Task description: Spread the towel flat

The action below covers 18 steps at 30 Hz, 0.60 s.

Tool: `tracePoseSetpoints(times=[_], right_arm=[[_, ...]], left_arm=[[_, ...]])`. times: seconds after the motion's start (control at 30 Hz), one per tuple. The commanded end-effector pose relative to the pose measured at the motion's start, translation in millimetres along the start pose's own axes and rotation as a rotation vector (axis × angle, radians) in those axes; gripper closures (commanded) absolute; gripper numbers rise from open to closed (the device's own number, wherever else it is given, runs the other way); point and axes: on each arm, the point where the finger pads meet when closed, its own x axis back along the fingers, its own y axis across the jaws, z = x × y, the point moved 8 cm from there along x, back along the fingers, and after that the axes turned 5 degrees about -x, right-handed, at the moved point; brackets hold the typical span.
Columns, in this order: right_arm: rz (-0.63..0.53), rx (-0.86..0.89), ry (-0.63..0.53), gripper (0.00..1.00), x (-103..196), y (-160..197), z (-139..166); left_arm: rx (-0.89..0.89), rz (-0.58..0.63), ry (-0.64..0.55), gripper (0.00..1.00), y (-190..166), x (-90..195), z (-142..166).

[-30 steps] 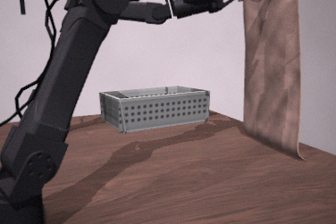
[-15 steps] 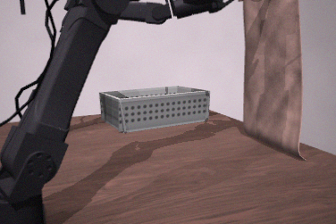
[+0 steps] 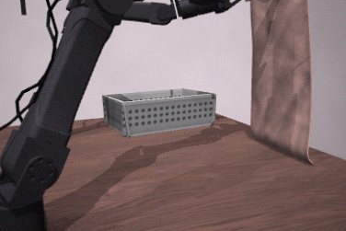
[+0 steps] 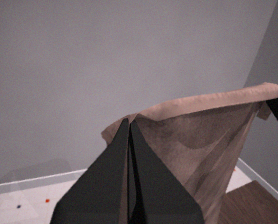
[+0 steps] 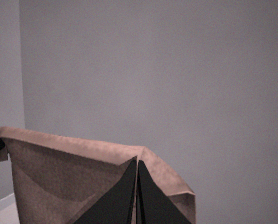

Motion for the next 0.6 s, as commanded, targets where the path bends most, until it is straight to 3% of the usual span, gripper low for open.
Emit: tracePoseSetpoints(times=[0.0,0.27,0.3,0.4,0.47,0.53,0.57], right_arm=[[0.015,-0.005,-0.04,1.0,7.0,1.2,-23.7],[0.015,-0.005,-0.04,1.0,7.0,1.2,-23.7],[0.042,0.0,0.042,1.0,11.5,-11.4,-6.5],[0.042,0.0,0.042,1.0,11.5,-11.4,-6.5],[0.072,0.006,0.068,1.0,20.6,-23.6,-33.2],[0.072,0.006,0.068,1.0,20.6,-23.6,-33.2],[0.11,0.009,0.142,1.0,32.1,-40.1,-43.1]], left_arm=[[0.003,-0.034,-0.063,1.0,12.5,12.6,-33.4],[0.003,-0.034,-0.063,1.0,12.5,12.6,-33.4],[0.012,-0.001,-0.103,1.0,-9.9,-5.6,-11.6],[0.012,-0.001,-0.103,1.0,-9.9,-5.7,-11.6],[0.019,0.02,-0.14,1.0,-24.7,-11.0,-8.9],[0.019,0.027,-0.141,1.0,-25.4,-11.0,-9.0],[0.028,0.051,-0.189,1.0,-43.2,-17.6,-5.6]])
